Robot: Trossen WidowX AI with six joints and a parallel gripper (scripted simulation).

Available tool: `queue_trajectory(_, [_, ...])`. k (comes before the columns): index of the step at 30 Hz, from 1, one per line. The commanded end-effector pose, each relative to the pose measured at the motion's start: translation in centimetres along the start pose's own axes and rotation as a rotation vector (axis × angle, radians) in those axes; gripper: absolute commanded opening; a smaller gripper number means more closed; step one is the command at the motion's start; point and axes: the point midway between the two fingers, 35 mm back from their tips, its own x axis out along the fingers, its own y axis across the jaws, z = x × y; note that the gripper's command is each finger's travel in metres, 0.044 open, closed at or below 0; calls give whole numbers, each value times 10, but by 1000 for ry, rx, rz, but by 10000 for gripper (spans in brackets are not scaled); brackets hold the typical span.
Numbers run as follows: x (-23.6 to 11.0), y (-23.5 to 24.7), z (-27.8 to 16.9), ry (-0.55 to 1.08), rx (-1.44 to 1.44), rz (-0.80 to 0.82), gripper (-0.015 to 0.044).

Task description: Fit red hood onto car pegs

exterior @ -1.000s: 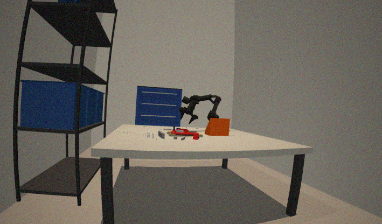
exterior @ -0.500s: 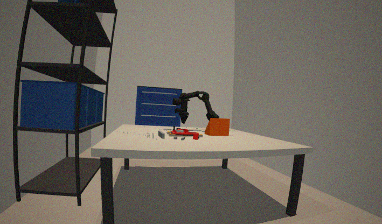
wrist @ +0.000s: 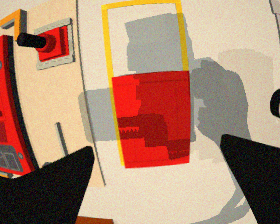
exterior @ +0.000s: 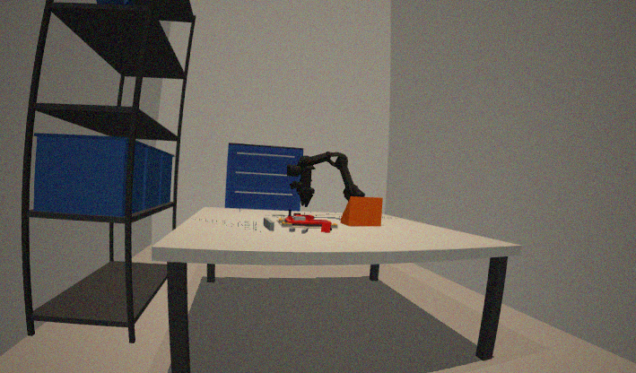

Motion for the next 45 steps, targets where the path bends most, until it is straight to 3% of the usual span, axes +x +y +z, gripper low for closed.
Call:
queue_trajectory(1, [4,0,0,2,-6,-3,440])
queue_trajectory(45, [45,-1,-2,1,-6,-6,440])
